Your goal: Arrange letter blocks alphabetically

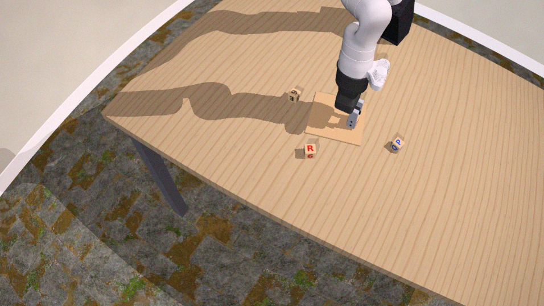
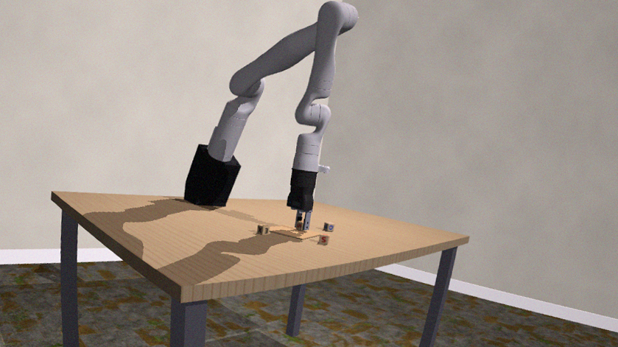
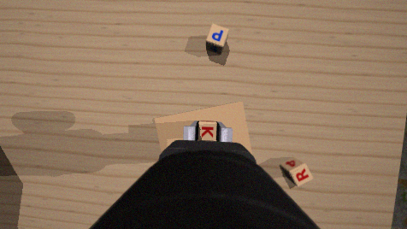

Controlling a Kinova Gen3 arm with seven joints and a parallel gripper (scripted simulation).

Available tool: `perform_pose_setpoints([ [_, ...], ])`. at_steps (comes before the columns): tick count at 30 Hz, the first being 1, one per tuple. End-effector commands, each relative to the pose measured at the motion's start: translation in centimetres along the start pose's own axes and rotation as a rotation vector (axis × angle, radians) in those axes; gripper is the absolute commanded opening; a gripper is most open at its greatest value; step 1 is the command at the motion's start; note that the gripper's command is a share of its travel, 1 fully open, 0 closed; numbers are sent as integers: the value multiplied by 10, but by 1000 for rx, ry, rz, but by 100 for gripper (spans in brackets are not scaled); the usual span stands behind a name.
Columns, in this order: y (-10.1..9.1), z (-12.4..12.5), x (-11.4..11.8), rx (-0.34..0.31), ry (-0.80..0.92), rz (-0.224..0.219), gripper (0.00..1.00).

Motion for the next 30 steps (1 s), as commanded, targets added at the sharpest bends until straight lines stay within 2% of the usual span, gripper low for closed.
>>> perform_pose_setpoints([
  [1,-1,0,-1,2,-12,0,49],
  [30,2,1,0,2,-12,0,49],
])
Point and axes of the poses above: the point where the finger pads meet when closed, its own y axis out along the fingers, its own x axis across the jaws, z = x × y, the point moved 4 cm from there along -y, back along the fingers, and after that the axes turned 3 degrees about y, right-handed, at the moved point
